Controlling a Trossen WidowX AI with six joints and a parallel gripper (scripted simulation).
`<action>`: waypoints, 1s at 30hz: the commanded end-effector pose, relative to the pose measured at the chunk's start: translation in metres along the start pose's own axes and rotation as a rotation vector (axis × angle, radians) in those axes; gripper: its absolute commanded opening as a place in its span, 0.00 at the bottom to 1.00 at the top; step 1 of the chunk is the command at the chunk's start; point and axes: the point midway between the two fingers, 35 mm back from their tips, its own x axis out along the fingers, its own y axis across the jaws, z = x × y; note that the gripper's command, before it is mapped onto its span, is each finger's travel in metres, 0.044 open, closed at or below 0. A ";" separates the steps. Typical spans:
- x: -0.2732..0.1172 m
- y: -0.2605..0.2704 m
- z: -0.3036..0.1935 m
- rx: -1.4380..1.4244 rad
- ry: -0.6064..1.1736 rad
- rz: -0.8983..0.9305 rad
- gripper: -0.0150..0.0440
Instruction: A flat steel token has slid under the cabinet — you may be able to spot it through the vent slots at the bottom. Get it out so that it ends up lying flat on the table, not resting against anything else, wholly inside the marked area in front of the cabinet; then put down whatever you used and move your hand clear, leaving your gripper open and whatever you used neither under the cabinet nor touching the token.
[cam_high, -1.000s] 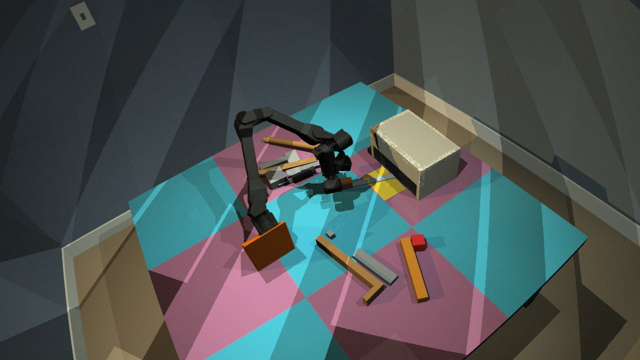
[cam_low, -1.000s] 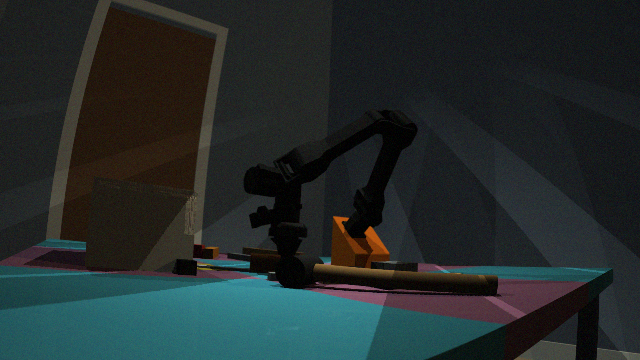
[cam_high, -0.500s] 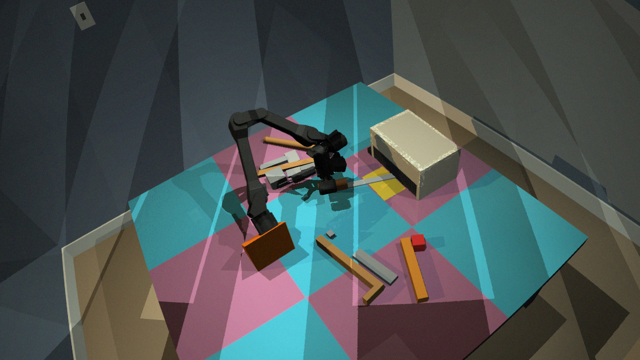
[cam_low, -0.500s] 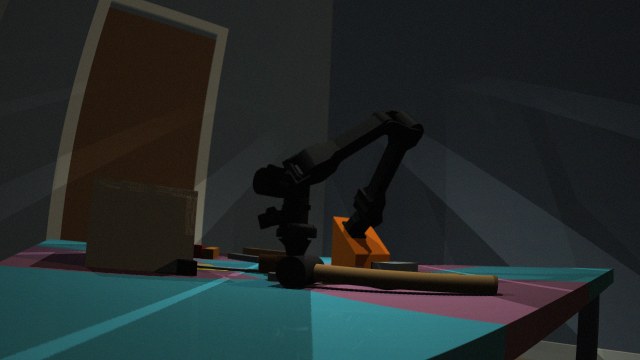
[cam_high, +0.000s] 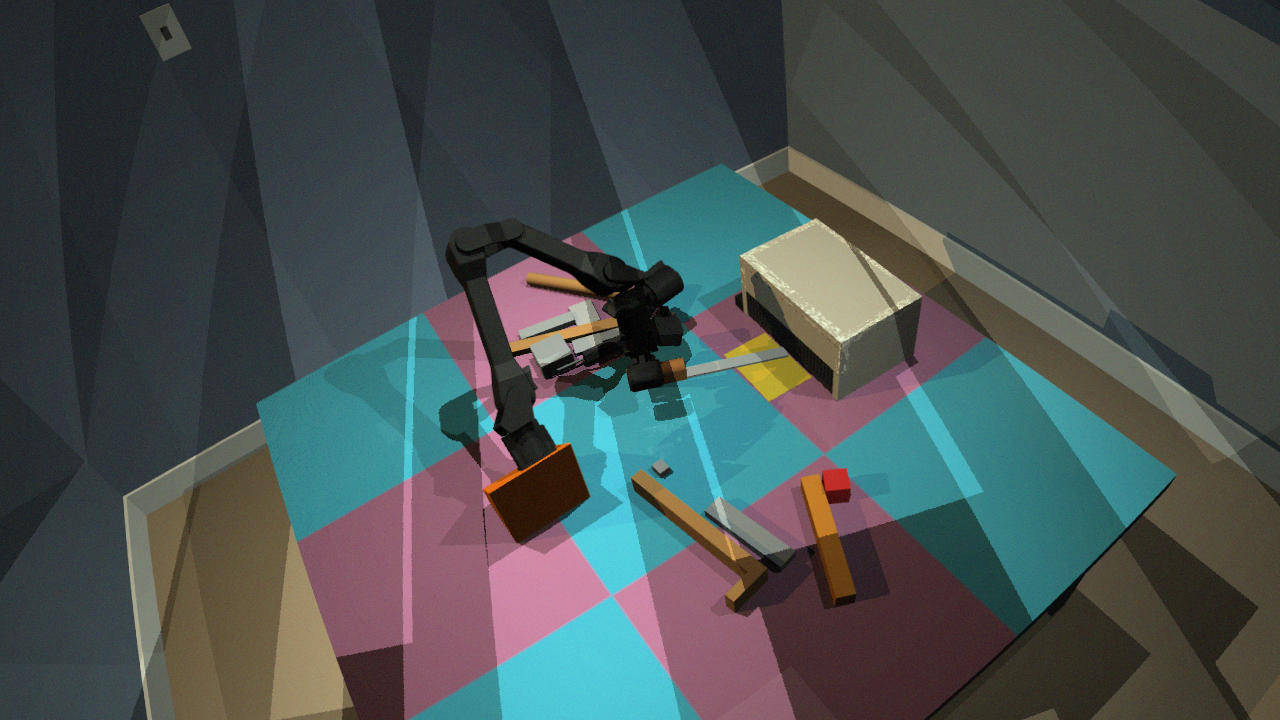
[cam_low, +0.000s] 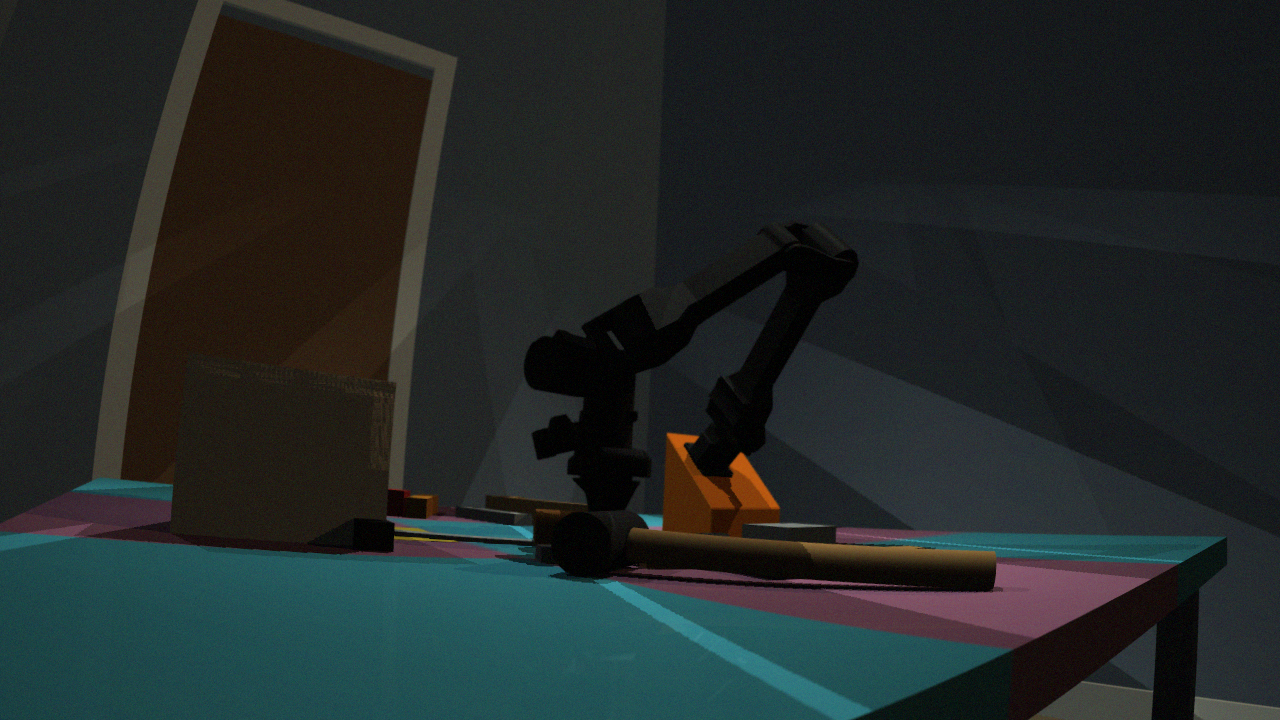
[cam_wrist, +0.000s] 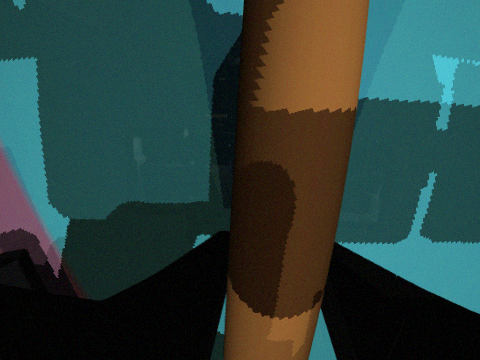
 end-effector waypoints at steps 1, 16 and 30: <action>0.001 0.000 -0.007 0.004 0.006 0.000 0.25; 0.000 0.000 -0.019 0.002 0.003 0.000 0.25; -0.002 0.001 -0.028 0.001 0.004 0.000 0.25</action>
